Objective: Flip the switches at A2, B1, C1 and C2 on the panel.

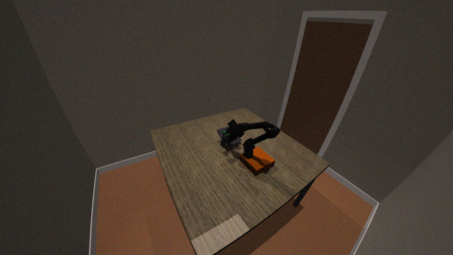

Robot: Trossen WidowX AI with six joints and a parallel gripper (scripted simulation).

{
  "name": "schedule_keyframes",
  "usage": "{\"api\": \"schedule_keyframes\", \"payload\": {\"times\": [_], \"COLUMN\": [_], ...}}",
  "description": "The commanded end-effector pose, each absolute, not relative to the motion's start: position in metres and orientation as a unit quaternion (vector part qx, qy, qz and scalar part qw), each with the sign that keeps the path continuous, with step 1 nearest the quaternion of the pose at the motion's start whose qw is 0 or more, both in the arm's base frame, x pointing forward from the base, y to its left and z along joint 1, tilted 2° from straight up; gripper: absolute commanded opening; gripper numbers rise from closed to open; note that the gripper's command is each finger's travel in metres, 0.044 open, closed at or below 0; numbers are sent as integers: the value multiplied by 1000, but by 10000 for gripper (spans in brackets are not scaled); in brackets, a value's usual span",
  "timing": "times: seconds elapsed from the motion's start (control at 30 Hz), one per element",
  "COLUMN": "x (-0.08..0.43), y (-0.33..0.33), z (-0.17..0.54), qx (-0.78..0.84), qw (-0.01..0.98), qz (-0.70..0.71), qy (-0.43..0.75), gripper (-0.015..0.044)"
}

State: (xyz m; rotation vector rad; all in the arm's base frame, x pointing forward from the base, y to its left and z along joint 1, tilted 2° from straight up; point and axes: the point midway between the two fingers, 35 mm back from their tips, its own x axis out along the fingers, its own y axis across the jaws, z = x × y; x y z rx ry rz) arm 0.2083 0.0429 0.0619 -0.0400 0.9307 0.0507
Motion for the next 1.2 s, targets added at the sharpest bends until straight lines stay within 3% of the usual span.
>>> {"api": "schedule_keyframes", "payload": {"times": [0.0,1.17], "x": [208,214], "y": [43,43], "z": [55,47], "qx": [-21,-22], "qw": [891,891], "qz": [26,26], "qy": [453,453], "gripper": [0,0]}}
